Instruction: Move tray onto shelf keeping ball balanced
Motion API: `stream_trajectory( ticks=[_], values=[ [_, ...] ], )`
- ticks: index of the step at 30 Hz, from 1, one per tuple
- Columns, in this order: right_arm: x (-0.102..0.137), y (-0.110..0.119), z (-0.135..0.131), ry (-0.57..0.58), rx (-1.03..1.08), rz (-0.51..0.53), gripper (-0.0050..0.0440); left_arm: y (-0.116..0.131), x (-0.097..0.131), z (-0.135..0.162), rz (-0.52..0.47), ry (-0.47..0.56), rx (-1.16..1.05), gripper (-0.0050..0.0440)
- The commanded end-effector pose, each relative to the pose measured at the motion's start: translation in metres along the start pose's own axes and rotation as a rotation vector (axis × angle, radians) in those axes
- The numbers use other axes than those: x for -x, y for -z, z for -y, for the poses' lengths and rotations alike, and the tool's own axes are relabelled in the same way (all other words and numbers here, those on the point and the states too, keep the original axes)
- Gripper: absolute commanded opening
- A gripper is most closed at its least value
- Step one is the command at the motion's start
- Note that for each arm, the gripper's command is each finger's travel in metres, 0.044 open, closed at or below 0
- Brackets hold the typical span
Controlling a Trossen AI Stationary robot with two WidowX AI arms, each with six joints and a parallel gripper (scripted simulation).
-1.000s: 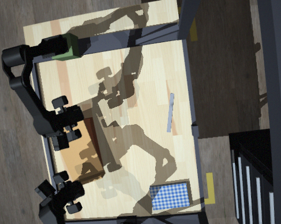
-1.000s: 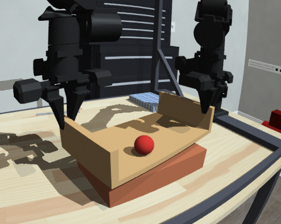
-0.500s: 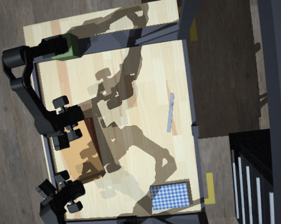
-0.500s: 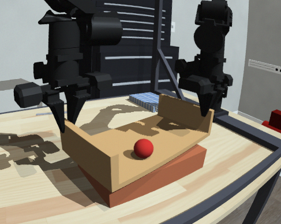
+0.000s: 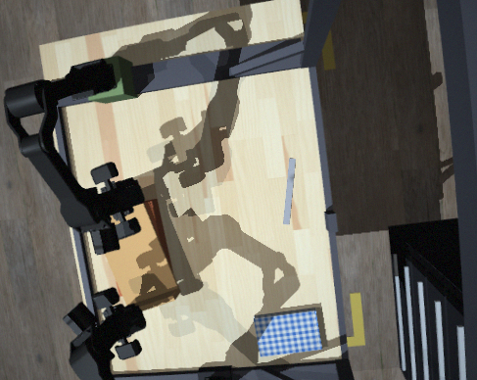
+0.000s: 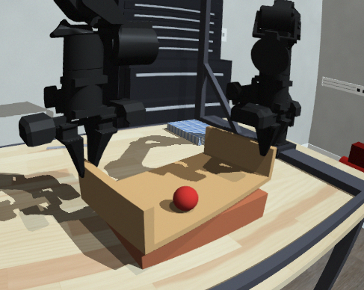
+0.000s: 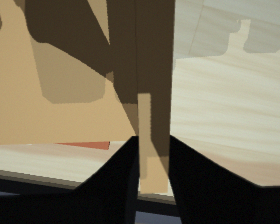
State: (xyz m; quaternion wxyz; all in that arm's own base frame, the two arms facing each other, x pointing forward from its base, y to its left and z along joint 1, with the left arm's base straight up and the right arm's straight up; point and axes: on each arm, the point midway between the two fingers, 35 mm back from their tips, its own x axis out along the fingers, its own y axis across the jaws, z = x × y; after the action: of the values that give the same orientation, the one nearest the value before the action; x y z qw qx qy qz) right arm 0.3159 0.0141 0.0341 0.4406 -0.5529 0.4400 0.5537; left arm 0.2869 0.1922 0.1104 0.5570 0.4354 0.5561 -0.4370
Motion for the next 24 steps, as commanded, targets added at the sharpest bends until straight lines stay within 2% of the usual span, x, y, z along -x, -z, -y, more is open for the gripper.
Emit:
stream_trajectory(
  ticks=[1,3,6,7,9,12,15,16,24],
  values=[
    [0.003,0.001,0.004,0.020,0.000,-0.008,0.0068,0.001,0.011,-0.002,-0.017,-0.046,-0.004,0.0068],
    [0.005,0.000,0.003,0.042,-0.001,-0.013,0.0068,0.001,0.007,-0.005,-0.017,-0.027,0.000,0.0068],
    [-0.003,0.000,0.002,0.019,-0.001,-0.009,0.0068,0.000,0.008,-0.004,-0.020,-0.039,0.000,0.0068],
    [0.005,0.000,0.004,0.040,-0.004,-0.011,0.0068,0.001,0.013,-0.005,-0.024,-0.053,-0.002,0.0068],
    [0.005,0.000,0.004,0.040,-0.004,-0.011,0.0068,0.001,0.013,-0.005,-0.024,-0.053,-0.002,0.0068],
    [-0.004,0.000,0.003,0.018,-0.002,0.000,0.0068,0.001,0.001,-0.002,-0.009,-0.030,-0.003,0.0068],
    [-0.003,0.000,0.003,0.028,-0.001,0.001,0.0068,0.002,0.002,-0.006,-0.012,-0.035,-0.004,0.0068],
    [0.005,0.003,0.009,0.046,-0.005,-0.010,0.0172,0.001,0.011,-0.006,-0.025,-0.058,0.003,0.0172],
    [0.003,0.002,0.006,0.038,-0.003,-0.009,0.0172,0.001,0.010,-0.006,-0.023,-0.054,0.002,0.0172]
  ],
)
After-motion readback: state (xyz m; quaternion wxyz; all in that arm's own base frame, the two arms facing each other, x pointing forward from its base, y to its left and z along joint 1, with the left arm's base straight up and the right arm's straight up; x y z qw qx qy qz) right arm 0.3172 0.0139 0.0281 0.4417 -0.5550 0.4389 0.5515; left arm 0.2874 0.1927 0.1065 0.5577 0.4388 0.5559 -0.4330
